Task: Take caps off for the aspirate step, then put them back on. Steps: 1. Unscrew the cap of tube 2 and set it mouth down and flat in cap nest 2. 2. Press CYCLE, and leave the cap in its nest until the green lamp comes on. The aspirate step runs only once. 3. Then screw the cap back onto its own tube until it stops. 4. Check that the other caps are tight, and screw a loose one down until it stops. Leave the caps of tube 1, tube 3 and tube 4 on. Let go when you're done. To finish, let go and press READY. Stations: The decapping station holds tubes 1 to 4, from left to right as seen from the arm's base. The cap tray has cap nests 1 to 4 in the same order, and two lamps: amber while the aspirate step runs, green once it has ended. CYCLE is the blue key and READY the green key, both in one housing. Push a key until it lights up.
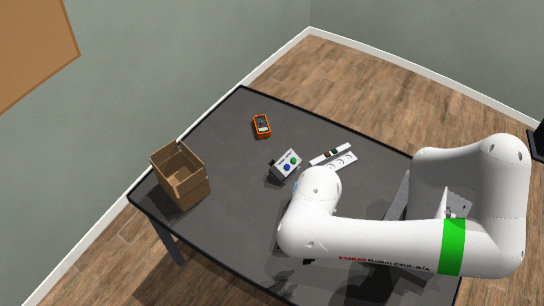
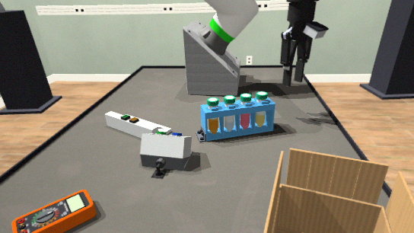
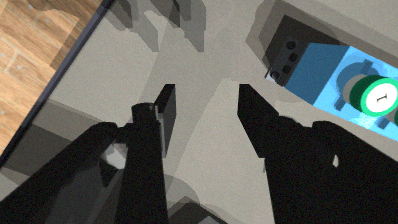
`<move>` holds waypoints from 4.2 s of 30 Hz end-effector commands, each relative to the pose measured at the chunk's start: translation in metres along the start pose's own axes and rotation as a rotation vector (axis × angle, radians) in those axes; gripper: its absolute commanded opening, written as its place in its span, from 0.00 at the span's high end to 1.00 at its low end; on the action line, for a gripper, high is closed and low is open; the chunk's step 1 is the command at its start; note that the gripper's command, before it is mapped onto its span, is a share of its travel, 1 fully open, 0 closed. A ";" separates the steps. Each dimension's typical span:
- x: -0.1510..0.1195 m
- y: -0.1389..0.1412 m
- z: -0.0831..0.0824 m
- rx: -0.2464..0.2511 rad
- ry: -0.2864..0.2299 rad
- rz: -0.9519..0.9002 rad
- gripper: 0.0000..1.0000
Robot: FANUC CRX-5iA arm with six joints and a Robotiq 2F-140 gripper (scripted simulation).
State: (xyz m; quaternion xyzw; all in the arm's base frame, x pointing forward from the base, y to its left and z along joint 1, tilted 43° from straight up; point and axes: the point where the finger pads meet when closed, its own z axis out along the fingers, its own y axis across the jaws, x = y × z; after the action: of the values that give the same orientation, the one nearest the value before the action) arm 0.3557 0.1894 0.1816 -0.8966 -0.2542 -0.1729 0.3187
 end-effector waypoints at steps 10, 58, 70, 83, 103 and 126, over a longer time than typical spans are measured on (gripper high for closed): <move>0.001 0.029 -0.014 -0.017 -0.007 0.167 0.59; -0.049 0.219 -0.031 -0.055 -0.011 1.226 0.59; -0.078 0.264 -0.031 -0.044 -0.005 1.488 0.59; -0.115 0.309 -0.033 -0.021 0.001 1.773 0.59; -0.141 0.334 -0.036 0.000 0.003 1.954 0.59; -0.064 0.247 -0.036 0.001 0.003 2.478 0.59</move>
State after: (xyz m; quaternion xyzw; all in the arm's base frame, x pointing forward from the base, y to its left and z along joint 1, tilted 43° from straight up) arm 0.4350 -0.0367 0.0419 -0.5335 0.7621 0.2458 0.2723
